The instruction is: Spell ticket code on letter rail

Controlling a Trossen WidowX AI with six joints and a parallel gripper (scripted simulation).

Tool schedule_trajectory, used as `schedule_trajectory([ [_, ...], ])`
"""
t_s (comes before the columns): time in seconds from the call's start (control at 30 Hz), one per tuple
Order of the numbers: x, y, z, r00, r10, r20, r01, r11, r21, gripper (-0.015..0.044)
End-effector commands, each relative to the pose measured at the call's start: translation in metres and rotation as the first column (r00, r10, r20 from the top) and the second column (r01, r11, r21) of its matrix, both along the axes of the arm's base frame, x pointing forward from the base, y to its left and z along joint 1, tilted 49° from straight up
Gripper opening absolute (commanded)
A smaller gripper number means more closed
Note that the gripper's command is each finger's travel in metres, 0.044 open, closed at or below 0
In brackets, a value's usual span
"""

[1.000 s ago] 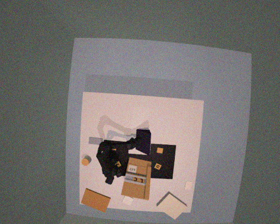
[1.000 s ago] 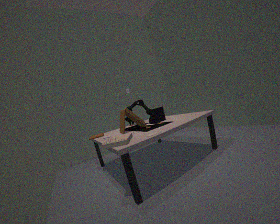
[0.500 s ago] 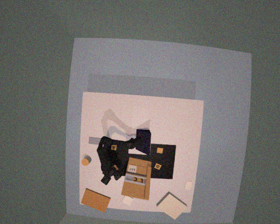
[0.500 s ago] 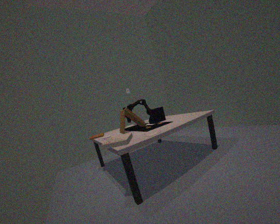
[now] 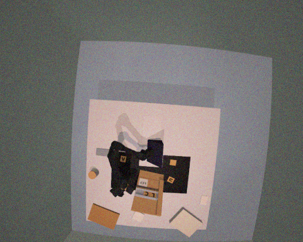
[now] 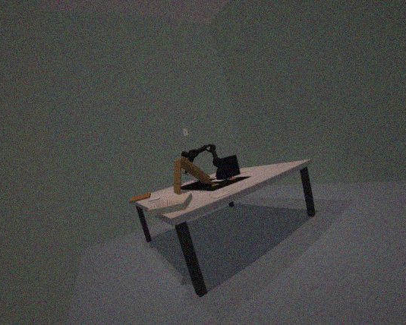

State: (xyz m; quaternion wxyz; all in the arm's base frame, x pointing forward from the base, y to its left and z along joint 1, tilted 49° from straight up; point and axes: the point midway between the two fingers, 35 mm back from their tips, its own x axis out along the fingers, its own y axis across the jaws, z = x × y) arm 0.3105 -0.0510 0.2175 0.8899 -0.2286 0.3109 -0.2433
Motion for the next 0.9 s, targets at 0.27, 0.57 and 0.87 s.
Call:
schedule_trajectory([
  [0.27, -0.008, 0.032, 0.011, 0.959, 0.282, -0.041, -0.283, 0.930, -0.236, 0.0000],
  [0.57, -0.009, 0.034, 0.012, 0.954, 0.295, -0.044, -0.297, 0.922, -0.250, 0.0000],
  [0.87, -0.008, 0.035, 0.009, 0.954, 0.295, -0.044, -0.297, 0.922, -0.250, 0.0000],
])
